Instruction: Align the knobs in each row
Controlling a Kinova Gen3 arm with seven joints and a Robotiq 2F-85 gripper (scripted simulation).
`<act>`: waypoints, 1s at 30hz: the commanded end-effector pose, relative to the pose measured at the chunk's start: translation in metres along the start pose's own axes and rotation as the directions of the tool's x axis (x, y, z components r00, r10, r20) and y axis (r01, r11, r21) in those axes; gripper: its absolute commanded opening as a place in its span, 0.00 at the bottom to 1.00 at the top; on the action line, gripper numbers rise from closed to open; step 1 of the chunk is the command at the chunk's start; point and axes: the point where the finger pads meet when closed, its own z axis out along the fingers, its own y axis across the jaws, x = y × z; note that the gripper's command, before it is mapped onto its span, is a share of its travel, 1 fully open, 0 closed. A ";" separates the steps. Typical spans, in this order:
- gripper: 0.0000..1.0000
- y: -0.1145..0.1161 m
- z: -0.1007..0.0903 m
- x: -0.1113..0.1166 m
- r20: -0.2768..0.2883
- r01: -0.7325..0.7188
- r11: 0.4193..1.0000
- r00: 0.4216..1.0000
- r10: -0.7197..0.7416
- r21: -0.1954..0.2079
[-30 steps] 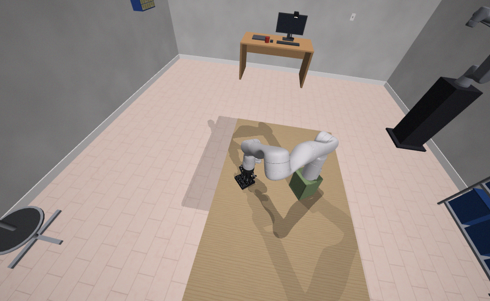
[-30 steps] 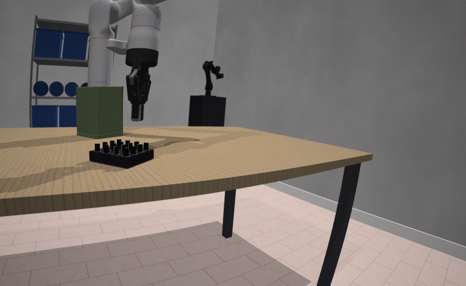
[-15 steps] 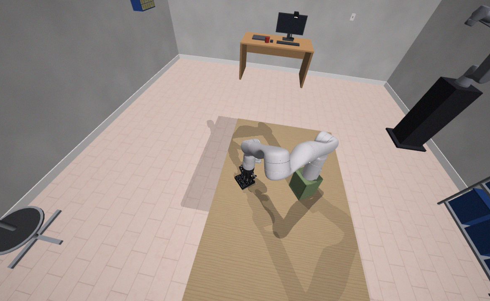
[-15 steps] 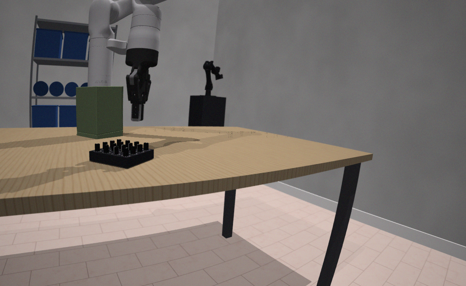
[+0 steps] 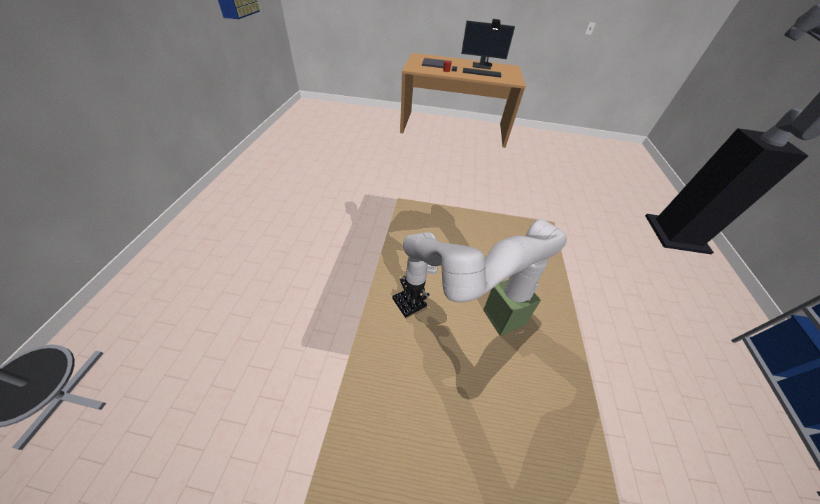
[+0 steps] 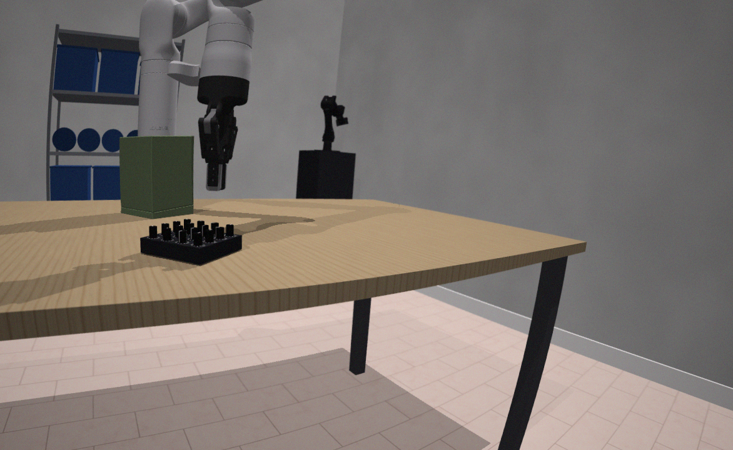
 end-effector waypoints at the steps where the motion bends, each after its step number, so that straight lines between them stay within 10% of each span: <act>1: 0.19 0.001 -0.002 -0.001 0.002 -0.005 1.000 1.000 0.005 -0.002; 30: 0.19 0.000 0.007 -0.003 0.003 0.008 1.000 1.000 -0.008 -0.001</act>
